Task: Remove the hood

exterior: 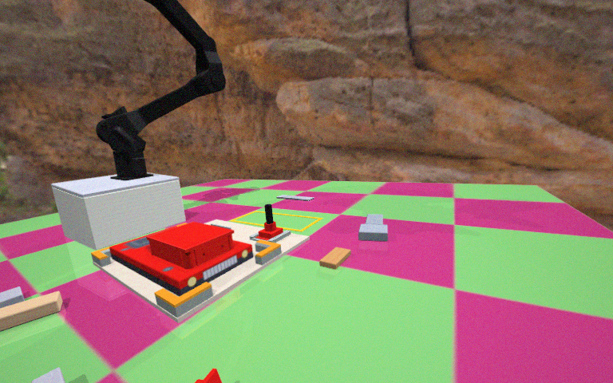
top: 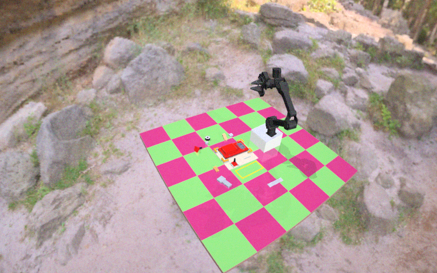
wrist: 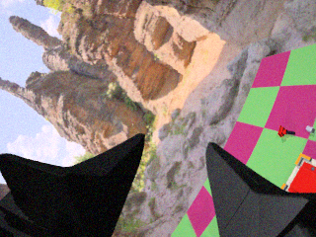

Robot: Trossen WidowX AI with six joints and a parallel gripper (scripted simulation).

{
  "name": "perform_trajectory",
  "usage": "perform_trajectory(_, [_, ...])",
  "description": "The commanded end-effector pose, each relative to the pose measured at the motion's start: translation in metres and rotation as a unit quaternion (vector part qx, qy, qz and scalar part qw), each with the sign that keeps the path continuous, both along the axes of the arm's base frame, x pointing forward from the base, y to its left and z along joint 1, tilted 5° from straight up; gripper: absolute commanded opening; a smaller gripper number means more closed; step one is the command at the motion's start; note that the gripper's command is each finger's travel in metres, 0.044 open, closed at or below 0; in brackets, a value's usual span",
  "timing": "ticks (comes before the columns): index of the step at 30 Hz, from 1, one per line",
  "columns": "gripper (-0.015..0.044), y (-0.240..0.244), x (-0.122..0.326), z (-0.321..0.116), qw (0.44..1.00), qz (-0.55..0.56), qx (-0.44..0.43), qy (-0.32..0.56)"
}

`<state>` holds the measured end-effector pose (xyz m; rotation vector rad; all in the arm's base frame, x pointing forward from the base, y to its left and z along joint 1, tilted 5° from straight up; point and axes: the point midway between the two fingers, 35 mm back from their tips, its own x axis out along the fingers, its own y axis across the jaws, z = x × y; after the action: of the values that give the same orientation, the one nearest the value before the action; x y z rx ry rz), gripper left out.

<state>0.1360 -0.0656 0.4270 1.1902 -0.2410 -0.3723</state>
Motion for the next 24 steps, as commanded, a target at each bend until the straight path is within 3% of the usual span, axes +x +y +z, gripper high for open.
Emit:
perform_trajectory(1, [0.0247,-0.001,0.0,0.0,1.0,0.0,0.0,0.0])
perform_trajectory(9, [0.044,-0.043,-0.001,-0.014,0.999,0.024,0.014,0.031])
perform_trajectory(24, [0.044,-0.118,0.055,-0.092,0.976,0.096,0.024,0.193])
